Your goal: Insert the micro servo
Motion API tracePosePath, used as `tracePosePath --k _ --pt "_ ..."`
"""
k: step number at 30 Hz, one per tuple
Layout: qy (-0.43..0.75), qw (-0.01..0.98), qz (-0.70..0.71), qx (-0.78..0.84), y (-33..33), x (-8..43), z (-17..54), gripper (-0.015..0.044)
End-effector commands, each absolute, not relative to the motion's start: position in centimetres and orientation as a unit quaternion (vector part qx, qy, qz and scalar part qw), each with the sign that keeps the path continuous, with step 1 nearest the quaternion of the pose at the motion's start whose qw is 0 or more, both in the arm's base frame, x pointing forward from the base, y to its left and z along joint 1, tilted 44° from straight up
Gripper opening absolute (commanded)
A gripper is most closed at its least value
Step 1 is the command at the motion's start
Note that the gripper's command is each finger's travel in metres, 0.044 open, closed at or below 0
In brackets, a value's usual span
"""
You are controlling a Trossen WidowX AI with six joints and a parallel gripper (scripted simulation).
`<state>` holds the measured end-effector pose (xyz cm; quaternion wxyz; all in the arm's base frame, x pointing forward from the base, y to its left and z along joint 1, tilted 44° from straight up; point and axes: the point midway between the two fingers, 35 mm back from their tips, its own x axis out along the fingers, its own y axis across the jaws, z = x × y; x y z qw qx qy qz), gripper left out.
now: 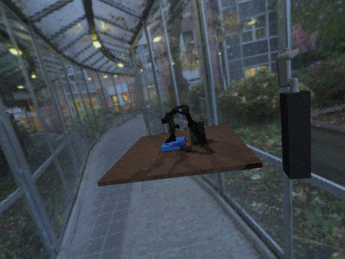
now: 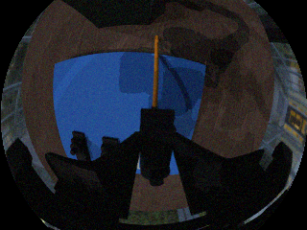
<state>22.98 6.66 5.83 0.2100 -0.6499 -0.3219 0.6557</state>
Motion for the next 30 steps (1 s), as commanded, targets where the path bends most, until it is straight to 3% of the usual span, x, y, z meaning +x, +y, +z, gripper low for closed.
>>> tracePosePath --k 1,30 --pt "-0.329 0.204 0.649 -0.655 6.72 22.99 6.18 0.0000" --pt "-0.597 -0.131 0.415 -0.674 6.73 23.00 6.18 0.0000"
